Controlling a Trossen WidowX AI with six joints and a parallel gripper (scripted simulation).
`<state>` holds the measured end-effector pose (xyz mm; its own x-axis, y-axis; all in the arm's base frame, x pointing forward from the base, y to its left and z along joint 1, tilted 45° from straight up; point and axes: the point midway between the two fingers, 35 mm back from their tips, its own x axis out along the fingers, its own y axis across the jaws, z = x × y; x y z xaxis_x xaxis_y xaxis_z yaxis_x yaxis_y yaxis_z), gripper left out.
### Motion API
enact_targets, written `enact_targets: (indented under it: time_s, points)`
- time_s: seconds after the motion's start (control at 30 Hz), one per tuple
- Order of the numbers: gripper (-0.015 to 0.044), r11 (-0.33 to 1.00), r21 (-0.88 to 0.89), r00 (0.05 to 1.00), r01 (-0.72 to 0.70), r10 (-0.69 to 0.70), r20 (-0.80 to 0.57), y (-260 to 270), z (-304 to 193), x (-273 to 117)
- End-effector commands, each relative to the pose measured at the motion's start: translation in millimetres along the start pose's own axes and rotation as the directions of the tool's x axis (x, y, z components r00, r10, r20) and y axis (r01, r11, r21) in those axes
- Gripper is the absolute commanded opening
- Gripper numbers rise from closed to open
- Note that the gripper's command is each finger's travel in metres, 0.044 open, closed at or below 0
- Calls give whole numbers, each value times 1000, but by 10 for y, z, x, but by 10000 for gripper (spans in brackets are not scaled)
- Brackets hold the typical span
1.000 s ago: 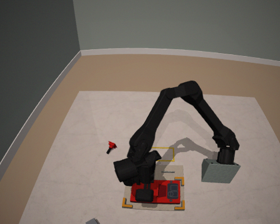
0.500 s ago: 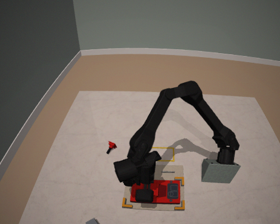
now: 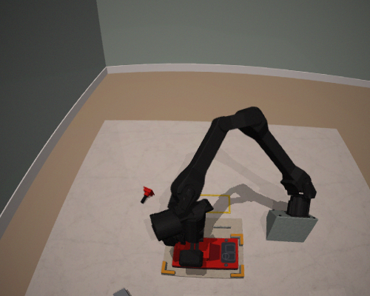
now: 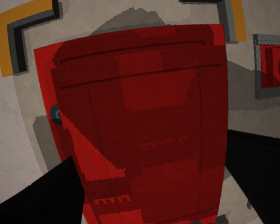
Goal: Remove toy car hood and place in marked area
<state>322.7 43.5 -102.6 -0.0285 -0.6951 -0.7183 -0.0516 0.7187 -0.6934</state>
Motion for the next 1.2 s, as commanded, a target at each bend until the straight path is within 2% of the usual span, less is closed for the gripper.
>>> enact_targets:
  time_s: [0.0,1.17]
  points:
    - [0,1000,4,1000,-4,4,2,1,5,-41]
    - [0,1000,4,1000,-5,5,2,3,4,-276]
